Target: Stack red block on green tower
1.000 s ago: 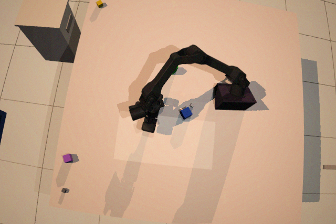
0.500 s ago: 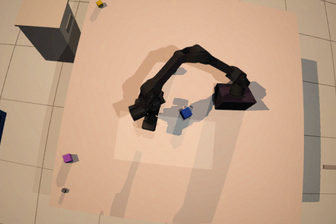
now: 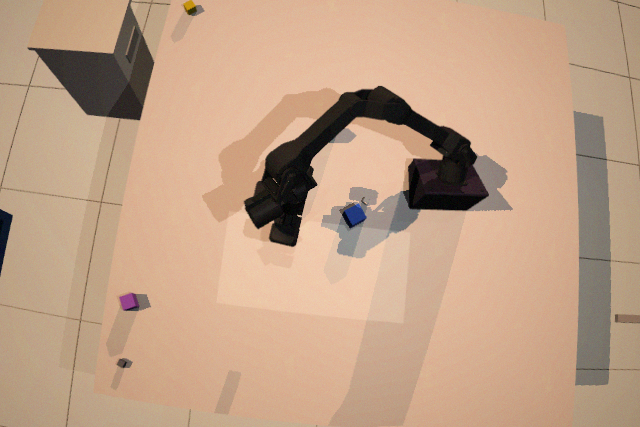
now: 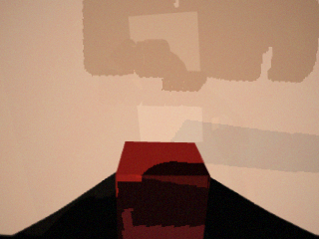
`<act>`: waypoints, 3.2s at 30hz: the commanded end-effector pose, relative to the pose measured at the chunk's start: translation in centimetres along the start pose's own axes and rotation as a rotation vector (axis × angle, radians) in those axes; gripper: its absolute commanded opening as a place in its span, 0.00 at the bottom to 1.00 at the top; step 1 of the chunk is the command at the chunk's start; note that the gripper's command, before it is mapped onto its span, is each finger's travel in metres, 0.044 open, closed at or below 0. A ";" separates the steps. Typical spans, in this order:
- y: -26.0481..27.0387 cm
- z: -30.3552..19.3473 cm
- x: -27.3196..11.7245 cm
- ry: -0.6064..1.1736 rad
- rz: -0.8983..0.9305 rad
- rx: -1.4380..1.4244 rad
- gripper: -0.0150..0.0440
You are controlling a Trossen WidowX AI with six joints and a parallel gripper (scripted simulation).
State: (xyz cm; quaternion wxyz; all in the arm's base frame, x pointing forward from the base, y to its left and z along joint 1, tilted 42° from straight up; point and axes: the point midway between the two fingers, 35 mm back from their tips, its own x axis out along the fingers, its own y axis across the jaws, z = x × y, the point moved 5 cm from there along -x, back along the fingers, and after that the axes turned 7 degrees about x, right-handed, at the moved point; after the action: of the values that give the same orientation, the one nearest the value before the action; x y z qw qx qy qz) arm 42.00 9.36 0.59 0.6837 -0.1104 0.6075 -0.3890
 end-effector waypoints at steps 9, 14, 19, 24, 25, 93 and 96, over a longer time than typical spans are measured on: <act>-3.3 0.9 -0.6 0.012 0.006 -0.015 0.25; -6.1 1.5 -0.9 0.013 0.010 -0.021 0.25; -9.0 2.0 -1.0 0.014 0.012 -0.018 0.25; -11.8 2.2 -1.0 0.014 0.013 -0.016 0.25; -12.4 2.2 -1.0 0.014 0.013 -0.015 0.25; -26.6 -1.7 5.4 0.010 -0.012 0.004 0.25; -26.6 -1.7 5.4 0.010 -0.012 0.004 0.25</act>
State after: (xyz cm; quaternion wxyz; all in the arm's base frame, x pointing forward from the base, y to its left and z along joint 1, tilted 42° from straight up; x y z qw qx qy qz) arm 29.64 -11.55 12.77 0.6795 -0.1078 0.6090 -0.3947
